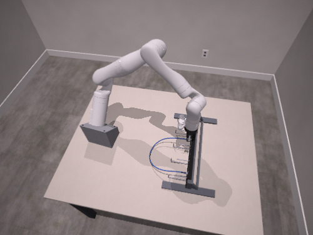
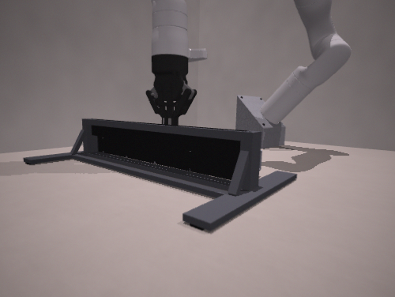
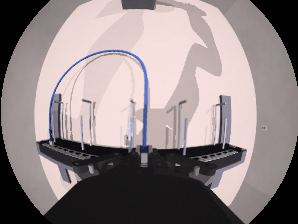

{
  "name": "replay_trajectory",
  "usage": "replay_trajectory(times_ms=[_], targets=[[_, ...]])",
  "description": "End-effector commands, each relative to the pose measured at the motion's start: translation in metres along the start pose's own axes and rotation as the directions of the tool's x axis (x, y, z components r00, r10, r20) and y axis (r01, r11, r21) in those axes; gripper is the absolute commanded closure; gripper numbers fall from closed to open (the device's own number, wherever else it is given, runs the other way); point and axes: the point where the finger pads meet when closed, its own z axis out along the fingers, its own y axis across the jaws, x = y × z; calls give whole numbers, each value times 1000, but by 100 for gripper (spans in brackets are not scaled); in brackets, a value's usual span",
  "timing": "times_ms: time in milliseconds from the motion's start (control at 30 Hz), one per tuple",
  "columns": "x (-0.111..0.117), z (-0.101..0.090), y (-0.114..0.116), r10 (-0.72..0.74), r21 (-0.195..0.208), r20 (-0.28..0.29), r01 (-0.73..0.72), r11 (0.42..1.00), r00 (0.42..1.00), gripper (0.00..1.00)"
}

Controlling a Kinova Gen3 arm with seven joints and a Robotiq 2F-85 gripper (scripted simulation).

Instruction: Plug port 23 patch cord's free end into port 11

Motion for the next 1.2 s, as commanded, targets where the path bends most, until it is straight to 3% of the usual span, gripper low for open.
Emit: replay_trajectory(times_ms=[0, 1167], targets=[[-3, -2, 0, -1, 2, 8, 1, 1000, 1000, 100], [-8, -2, 0, -2, 4, 12, 2, 1000, 1000, 100]])
